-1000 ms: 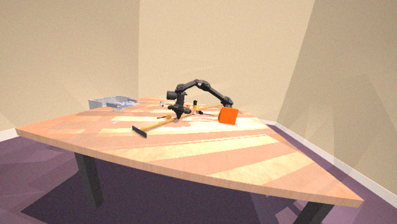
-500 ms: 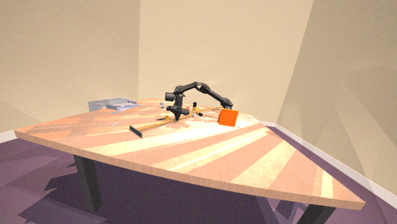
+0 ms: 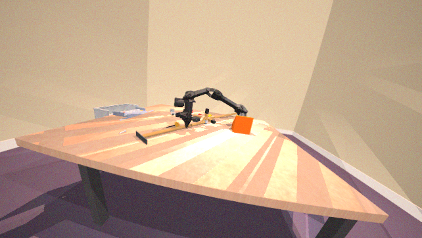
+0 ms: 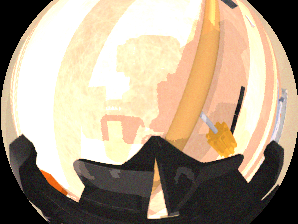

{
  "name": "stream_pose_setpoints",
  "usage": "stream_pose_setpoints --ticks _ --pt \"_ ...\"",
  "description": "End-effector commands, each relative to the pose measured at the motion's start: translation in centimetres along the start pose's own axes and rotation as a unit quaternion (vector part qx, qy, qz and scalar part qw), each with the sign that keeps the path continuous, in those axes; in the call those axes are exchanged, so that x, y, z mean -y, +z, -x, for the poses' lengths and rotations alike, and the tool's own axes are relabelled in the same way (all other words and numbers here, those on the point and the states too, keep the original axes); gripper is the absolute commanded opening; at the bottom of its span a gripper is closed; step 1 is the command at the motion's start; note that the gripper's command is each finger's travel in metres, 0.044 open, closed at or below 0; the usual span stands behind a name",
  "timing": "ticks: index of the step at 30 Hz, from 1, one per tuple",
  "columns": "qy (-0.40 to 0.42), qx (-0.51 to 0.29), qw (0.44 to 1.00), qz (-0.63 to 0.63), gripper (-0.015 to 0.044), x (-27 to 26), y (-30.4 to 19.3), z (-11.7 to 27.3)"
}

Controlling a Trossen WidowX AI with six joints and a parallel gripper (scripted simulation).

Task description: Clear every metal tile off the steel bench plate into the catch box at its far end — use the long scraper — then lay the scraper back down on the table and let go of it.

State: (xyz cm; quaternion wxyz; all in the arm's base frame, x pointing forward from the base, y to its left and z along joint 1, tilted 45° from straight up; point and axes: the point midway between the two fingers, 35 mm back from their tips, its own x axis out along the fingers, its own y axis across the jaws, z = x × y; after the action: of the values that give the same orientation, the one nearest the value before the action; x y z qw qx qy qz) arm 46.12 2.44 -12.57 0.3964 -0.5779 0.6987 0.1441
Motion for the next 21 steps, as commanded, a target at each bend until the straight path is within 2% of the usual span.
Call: stream_pose_setpoints --ticks 1,21 --pt "0.002 -0.005 1.000 -0.002 0.0000 0.6 -0.5 -0.6" --pt "-0.006 0.009 1.000 -0.018 0.0000 0.2 0.2 6.2"
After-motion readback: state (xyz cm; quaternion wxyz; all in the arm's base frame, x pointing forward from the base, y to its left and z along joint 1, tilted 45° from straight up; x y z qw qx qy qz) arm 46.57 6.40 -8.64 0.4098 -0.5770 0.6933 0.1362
